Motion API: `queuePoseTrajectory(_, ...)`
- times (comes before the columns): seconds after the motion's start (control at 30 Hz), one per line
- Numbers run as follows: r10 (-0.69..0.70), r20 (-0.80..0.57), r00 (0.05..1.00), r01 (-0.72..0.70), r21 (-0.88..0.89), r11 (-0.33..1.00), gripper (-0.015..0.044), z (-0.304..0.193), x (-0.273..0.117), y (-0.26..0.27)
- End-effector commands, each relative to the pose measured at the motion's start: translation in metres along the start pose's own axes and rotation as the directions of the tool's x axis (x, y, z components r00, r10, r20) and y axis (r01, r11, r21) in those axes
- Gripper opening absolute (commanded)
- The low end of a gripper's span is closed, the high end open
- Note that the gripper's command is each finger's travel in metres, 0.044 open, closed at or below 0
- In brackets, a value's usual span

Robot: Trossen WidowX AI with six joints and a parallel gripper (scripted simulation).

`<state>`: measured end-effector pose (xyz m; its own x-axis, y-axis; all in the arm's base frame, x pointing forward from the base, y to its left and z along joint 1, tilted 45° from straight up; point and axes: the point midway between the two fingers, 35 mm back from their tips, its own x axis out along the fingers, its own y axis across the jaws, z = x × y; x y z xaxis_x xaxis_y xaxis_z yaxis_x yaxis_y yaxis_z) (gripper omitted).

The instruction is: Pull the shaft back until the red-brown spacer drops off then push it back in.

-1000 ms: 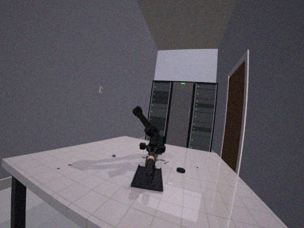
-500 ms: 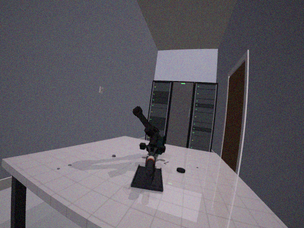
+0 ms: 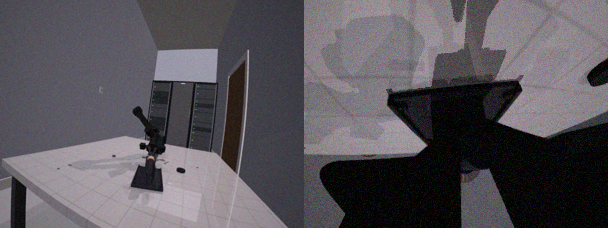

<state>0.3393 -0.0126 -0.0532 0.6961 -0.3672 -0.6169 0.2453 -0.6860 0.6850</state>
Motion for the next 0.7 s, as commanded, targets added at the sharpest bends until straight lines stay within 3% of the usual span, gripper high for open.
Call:
queuePoseTrajectory(0.0, -0.002, -0.001, 1.000, 0.002, -0.004, 1.000, 0.0000, 0.0008, -0.0011, -0.0005)
queuePoseTrajectory(0.67, -0.002, -0.001, 1.000, 0.002, -0.004, 1.000, 0.0000, 0.0024, -0.0027, -0.0005)
